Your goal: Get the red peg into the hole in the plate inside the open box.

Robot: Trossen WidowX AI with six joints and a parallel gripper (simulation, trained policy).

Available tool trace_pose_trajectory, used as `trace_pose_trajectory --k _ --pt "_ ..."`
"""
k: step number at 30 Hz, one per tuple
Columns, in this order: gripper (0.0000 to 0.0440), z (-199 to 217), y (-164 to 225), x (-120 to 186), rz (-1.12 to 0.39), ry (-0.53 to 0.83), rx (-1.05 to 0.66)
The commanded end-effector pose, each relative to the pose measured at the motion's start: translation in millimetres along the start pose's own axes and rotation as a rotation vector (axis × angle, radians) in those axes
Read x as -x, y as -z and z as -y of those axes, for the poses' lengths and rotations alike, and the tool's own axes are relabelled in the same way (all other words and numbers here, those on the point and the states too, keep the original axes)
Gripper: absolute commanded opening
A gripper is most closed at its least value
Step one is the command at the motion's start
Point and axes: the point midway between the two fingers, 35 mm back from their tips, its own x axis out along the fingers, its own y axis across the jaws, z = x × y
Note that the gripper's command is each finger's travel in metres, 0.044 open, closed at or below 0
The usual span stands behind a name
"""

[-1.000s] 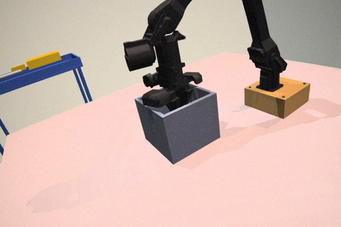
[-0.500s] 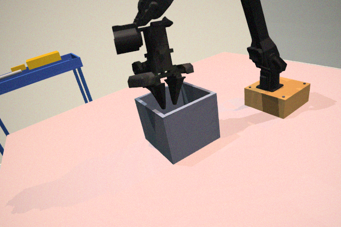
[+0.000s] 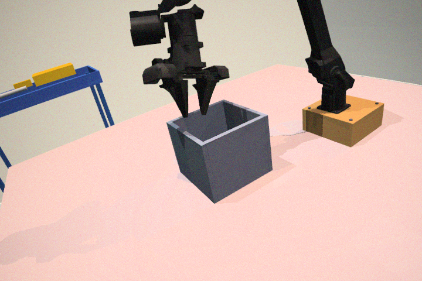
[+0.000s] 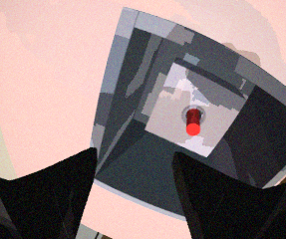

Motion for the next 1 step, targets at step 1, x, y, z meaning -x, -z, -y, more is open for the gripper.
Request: trace_pose_trajectory --k 1 --pt "0.0236 -5.8 -1.7 7.5 -0.009 -0.028 0.012"
